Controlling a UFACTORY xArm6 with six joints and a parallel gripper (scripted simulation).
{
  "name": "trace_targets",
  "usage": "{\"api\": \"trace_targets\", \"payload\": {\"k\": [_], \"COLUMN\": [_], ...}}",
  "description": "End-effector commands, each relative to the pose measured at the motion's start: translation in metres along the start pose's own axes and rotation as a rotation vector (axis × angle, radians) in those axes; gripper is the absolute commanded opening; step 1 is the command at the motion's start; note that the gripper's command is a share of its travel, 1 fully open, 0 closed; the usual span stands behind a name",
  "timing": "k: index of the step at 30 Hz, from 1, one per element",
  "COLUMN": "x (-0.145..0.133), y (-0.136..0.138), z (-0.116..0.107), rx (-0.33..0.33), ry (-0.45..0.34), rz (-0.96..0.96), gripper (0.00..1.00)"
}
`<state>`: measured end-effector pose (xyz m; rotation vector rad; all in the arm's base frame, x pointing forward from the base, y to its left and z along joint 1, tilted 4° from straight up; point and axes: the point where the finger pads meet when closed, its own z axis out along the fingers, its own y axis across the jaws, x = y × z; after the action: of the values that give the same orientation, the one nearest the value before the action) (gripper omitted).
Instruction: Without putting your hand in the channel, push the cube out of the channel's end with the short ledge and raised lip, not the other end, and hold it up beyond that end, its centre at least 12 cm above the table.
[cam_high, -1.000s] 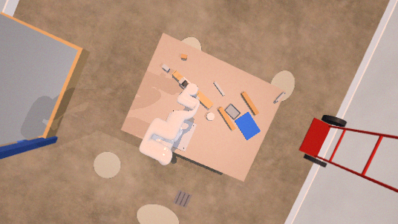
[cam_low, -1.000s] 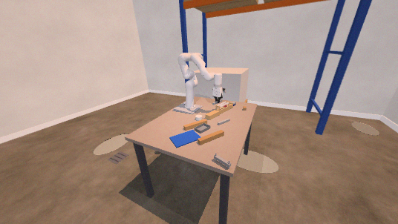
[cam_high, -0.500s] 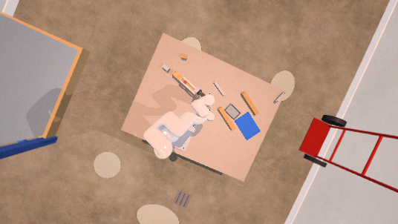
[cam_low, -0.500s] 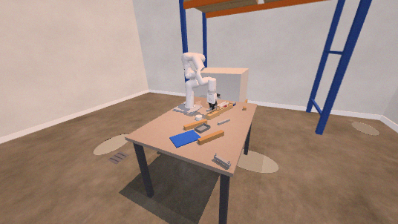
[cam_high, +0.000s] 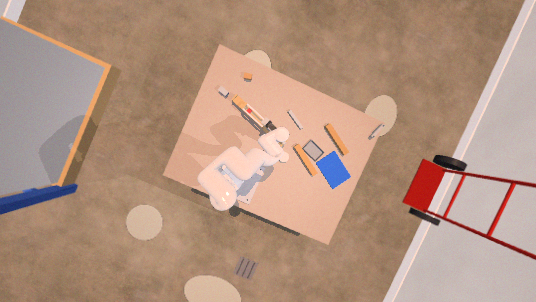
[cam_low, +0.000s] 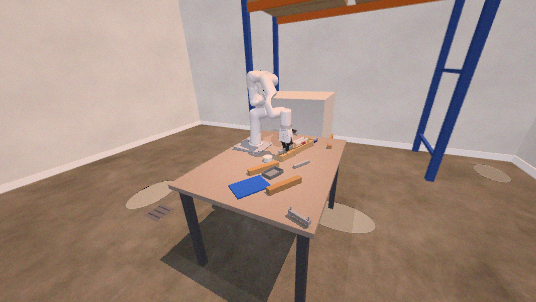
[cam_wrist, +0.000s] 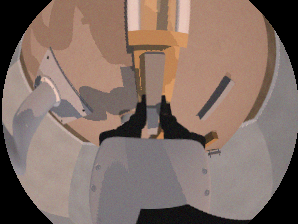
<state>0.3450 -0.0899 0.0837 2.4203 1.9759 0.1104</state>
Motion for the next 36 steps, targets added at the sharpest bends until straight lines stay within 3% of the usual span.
{"api": "trace_targets", "payload": {"k": [1,25,36], "x": [0.000,0.001,0.022], "y": [0.002,0.002,0.002], "z": [0.007,0.012,0.012], "rx": [-0.004,-0.004,-0.004], "ry": [0.000,0.000,0.000], "rz": [0.000,0.000,0.000], "gripper": [0.00,0.00,0.00]}}
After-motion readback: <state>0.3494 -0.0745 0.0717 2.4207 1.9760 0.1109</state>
